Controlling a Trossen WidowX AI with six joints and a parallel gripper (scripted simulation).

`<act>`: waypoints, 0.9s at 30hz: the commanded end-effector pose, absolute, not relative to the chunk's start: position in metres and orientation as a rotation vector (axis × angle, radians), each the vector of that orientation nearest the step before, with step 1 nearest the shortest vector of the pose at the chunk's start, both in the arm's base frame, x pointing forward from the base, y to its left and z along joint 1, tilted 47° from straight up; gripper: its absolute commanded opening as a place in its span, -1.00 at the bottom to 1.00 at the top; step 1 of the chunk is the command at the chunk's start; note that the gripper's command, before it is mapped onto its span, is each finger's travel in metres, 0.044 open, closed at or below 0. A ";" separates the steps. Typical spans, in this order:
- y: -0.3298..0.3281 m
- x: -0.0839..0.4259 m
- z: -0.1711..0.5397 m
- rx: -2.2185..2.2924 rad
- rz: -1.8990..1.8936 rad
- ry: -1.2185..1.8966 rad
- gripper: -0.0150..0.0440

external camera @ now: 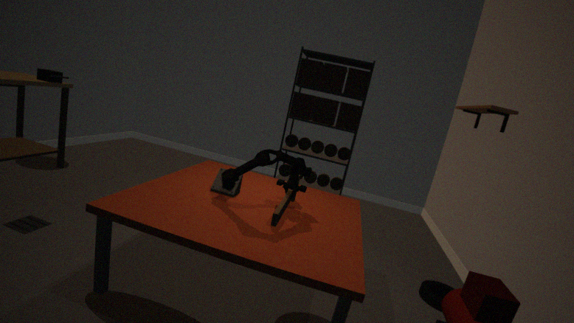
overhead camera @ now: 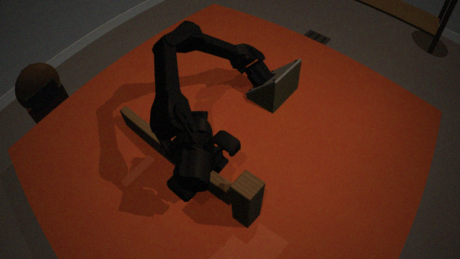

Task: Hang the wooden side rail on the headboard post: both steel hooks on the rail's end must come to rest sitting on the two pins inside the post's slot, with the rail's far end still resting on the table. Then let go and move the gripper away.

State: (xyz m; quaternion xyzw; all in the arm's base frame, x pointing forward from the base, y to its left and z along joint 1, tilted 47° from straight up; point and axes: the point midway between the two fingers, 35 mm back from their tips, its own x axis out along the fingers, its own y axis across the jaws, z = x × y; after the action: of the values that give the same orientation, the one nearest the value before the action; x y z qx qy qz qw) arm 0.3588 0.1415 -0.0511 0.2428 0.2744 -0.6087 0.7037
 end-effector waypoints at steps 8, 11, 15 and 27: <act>0.148 0.357 -0.051 0.545 -1.345 0.614 -0.49; 0.148 0.357 -0.051 0.545 -1.345 0.614 -0.49; 0.148 0.356 -0.052 0.545 -1.345 0.614 -0.49; 0.148 0.357 -0.053 0.545 -1.345 0.614 -0.49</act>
State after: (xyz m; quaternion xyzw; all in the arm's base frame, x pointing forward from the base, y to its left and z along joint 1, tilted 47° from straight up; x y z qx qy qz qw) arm 0.3579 0.1432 -0.0530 0.2424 0.2749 -0.6088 0.7036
